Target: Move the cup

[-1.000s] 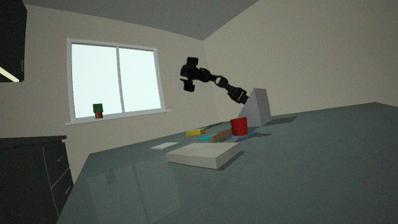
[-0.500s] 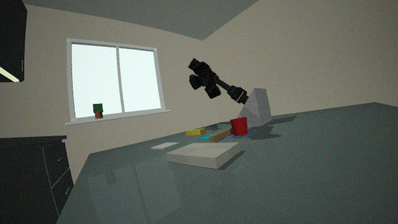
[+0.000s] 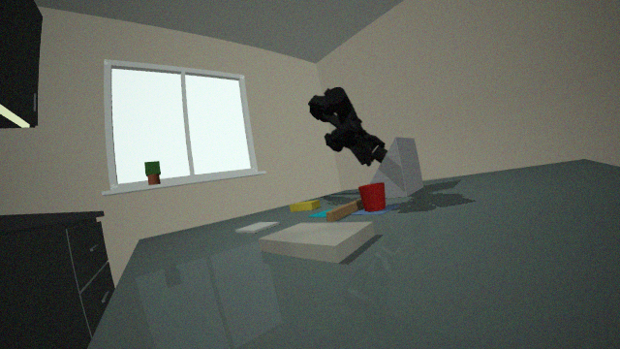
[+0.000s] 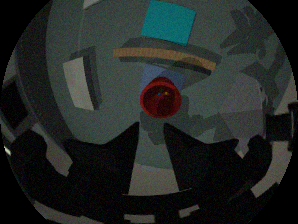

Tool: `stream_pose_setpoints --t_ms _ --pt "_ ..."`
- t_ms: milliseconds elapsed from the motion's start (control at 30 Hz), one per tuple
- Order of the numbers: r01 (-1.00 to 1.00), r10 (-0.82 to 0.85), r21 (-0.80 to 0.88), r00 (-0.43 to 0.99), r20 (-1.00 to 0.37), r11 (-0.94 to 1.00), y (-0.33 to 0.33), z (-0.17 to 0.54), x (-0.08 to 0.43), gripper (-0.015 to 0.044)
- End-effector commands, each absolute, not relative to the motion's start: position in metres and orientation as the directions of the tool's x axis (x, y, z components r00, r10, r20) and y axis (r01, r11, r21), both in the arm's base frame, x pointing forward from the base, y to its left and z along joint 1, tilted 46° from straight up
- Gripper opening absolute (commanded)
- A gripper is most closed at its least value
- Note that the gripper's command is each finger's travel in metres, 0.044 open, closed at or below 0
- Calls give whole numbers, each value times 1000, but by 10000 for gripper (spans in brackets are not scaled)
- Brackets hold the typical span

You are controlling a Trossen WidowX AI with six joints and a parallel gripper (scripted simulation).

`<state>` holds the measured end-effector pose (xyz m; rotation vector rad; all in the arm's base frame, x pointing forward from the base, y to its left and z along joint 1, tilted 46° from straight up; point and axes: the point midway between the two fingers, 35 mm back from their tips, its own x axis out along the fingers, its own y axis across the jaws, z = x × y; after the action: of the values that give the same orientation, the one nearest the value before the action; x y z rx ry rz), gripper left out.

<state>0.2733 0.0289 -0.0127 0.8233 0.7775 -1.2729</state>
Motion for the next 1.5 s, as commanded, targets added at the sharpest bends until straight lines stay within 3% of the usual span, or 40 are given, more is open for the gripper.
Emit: stream_pose_setpoints --t_ms 0,1467 --pt "991 -714 57 -49 -698 -124 17 -40 234 148" --pt "991 -715 58 -48 -698 -123 -19 -76 237 148"
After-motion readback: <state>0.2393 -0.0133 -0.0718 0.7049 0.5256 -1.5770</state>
